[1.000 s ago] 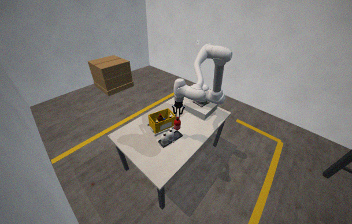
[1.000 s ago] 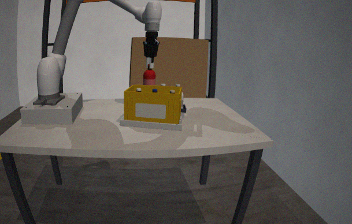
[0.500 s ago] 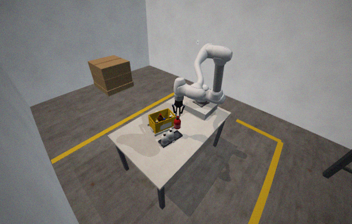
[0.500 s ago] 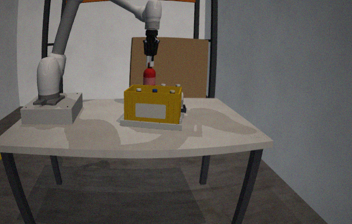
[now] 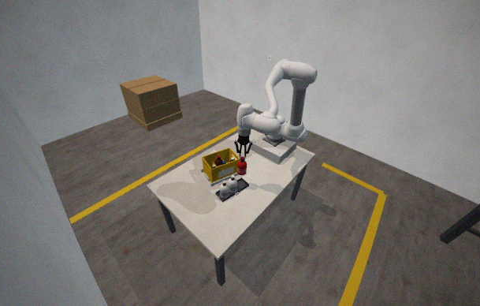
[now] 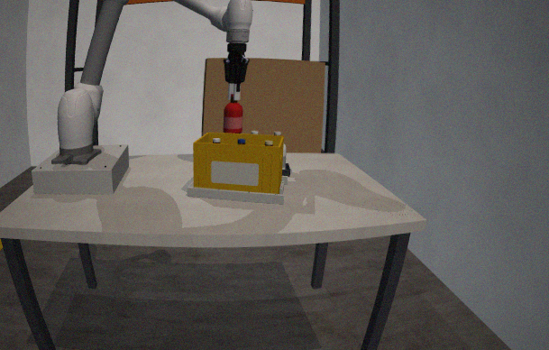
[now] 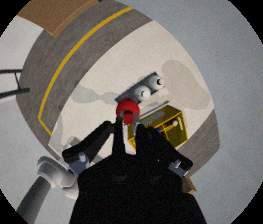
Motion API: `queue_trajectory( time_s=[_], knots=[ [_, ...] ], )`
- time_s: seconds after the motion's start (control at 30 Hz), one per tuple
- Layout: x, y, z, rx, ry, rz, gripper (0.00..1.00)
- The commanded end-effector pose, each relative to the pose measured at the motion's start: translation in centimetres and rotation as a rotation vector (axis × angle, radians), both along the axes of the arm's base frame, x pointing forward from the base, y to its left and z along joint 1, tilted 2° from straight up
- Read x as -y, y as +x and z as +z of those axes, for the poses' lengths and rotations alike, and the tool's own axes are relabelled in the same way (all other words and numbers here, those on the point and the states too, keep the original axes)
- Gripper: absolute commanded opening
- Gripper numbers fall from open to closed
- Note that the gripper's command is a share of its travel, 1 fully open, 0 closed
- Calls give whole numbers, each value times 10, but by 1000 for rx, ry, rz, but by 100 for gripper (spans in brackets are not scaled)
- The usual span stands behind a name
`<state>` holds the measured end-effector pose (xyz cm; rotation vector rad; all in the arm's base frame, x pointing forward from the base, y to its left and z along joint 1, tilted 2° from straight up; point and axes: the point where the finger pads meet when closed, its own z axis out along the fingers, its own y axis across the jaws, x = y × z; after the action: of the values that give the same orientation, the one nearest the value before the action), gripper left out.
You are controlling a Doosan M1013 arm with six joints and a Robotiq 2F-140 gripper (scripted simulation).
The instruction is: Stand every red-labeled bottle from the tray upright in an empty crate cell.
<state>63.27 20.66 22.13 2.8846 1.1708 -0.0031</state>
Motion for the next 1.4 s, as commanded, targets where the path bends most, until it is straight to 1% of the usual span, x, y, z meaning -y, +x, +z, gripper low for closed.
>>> queue_trajectory(
  time_s=[0.0,0.53,1.37],
  knots=[
    [0,0,3,0,0,0,0],
    [0,0,13,0,0,0,0],
    [0,0,13,0,0,0,0]
  ],
)
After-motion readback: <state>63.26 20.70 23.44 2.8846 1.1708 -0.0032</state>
